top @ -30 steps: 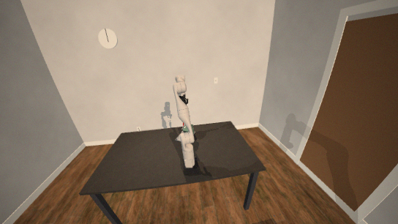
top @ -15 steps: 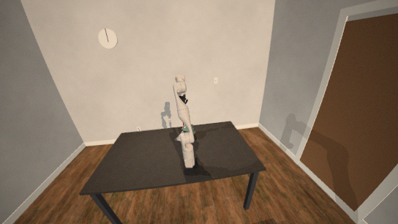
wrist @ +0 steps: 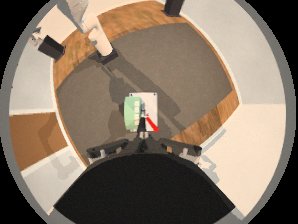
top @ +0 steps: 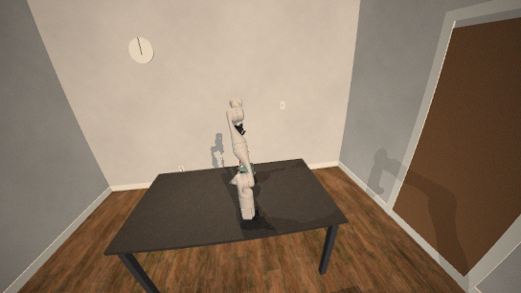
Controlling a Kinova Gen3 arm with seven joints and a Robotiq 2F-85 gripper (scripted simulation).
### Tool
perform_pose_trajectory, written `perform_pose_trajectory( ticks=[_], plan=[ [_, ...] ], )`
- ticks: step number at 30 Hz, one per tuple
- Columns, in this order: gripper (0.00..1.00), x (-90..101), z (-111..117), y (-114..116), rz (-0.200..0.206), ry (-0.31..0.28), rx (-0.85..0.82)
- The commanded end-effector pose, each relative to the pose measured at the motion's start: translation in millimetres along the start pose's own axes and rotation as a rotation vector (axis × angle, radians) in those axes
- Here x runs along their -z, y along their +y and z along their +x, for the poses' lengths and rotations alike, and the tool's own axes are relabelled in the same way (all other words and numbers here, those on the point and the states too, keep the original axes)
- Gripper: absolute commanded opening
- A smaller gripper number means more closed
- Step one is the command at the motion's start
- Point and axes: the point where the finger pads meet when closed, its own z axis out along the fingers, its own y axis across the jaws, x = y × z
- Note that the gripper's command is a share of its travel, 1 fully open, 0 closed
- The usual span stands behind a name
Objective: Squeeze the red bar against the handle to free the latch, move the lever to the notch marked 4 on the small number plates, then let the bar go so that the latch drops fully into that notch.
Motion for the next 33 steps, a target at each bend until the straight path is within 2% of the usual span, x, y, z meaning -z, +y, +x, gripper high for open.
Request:
perform_pose_trajectory(
  ticks=[1, 3, 4, 33],
  plan=[
    [0.0, 1.1, -0.1, 0.0, -0.001, -0.002, 0.0],
    [0.0, 1.1, -0.1, 0.0, -0.001, -0.002, 0.0],
    [0.98, 1.1, -0.1, 0.0, -0.001, -0.002, 0.0],
    [0.98, 1.1, -0.1, 0.0, -0.001, -0.002, 0.0]
  ],
)
